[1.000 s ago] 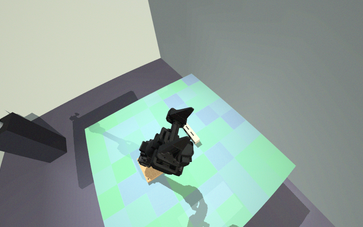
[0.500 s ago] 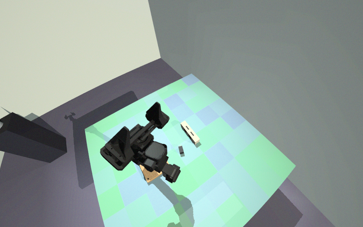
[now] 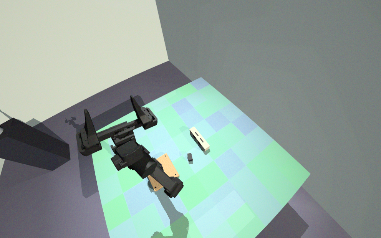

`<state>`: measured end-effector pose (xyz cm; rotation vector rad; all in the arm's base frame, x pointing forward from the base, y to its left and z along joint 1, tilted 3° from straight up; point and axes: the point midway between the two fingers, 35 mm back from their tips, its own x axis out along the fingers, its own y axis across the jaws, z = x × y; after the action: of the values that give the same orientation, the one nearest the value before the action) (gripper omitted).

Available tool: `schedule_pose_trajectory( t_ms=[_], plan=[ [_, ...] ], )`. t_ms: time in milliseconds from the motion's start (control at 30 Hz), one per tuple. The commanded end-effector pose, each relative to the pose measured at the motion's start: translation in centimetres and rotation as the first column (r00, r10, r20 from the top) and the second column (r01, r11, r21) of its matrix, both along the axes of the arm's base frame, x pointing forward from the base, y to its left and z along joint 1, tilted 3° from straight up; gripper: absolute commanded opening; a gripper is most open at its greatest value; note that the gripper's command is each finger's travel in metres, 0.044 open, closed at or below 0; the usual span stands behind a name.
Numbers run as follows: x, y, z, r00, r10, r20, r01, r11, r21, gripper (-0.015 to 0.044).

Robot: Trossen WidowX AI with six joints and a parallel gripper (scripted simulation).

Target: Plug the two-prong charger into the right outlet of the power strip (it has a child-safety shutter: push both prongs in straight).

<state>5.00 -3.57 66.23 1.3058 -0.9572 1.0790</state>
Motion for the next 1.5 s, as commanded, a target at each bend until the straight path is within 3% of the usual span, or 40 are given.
schedule_pose_trajectory(
  t_ms=[0,600,1467],
  plan=[
    [-0.8,2.3,-0.1,0.997,-0.073,0.029,0.075,0.994,-0.077,0.0440],
    [-1.3,12.0,-2.1,0.911,-0.369,0.184,0.412,0.822,-0.393,0.0440],
    [4.8,21.9,-8.3,0.693,-0.572,0.439,0.681,0.321,-0.658,0.0440]
  ],
)
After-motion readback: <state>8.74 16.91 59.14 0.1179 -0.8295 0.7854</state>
